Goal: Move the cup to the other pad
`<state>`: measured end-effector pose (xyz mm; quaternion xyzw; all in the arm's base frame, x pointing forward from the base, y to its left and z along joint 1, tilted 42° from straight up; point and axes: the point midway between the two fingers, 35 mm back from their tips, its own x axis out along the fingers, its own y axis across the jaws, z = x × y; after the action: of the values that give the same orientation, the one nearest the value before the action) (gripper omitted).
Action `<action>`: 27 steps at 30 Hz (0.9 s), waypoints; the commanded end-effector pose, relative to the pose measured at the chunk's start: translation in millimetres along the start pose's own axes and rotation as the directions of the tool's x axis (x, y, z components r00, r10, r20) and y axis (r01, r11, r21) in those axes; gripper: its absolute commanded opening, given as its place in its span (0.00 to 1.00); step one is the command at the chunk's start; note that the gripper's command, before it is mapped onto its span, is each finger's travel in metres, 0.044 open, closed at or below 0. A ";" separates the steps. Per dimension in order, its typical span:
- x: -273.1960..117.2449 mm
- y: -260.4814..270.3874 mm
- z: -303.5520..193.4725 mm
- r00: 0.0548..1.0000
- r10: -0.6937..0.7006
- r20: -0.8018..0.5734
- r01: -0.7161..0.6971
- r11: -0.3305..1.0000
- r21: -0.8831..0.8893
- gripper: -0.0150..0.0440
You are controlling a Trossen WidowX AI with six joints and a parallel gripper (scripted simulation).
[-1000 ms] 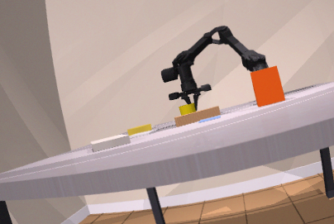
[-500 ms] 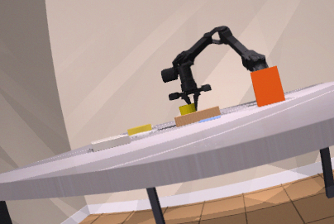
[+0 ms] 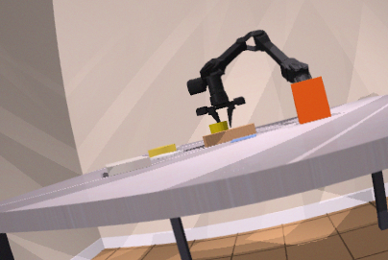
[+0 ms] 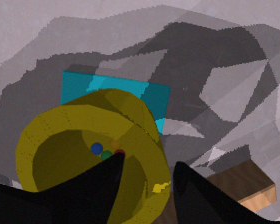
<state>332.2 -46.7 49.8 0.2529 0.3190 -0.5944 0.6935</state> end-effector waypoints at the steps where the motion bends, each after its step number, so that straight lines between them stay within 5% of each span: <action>1: -7.5 1.7 0.0 1.000 0.007 -0.001 -0.007 1.000 0.004 0.50; 27: -48.8 -0.8 -2.3 1.000 0.006 0.002 -0.006 1.000 -0.002 0.50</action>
<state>327.1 -16.7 79.8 0.2474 0.3194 -0.5946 0.6952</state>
